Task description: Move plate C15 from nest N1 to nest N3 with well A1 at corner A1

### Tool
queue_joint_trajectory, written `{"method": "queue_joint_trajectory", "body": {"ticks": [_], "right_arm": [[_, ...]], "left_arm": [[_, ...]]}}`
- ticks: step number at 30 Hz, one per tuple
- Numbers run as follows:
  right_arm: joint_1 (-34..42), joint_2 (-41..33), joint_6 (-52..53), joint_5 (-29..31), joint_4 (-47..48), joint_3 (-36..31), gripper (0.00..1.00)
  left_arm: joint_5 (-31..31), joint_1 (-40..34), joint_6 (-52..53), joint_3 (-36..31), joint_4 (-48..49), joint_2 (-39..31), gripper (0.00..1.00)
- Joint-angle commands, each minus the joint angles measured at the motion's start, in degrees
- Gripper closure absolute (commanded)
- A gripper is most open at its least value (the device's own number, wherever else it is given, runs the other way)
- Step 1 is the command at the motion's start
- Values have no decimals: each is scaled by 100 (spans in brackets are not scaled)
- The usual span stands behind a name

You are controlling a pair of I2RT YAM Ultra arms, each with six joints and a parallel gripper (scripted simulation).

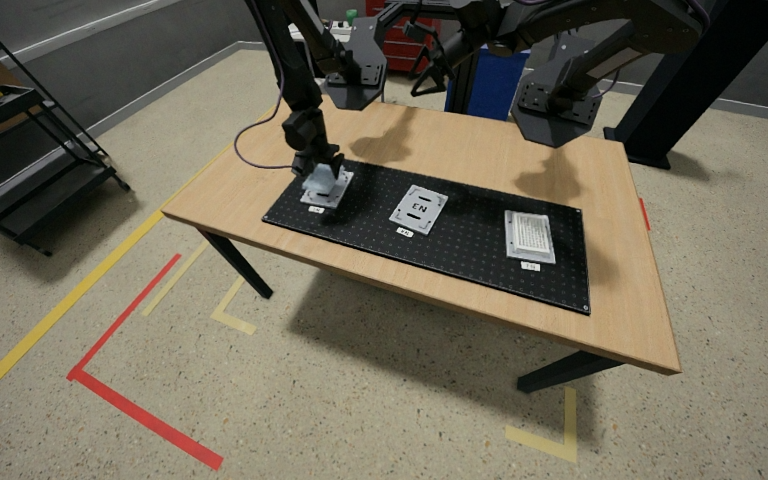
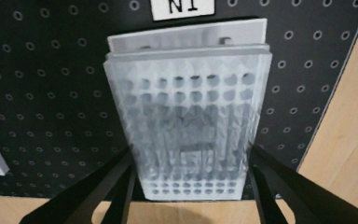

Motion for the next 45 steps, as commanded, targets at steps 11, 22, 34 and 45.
{"method": "queue_joint_trajectory", "body": {"ticks": [11,22,34,45], "right_arm": [[2729,1578,2480,1672,-365,884,21],[4264,3776,3816,2295,-1498,3224,21],[4705,4721,4210,2578,-1771,4440,21],[4651,4755,5273,2320,-2108,4542,21]], "left_arm": [[85,-26,57,-80,86,77,0],[85,-26,57,-80,86,77,0],[85,-26,57,-80,86,77,0],[85,-26,57,-80,86,77,0]]}}
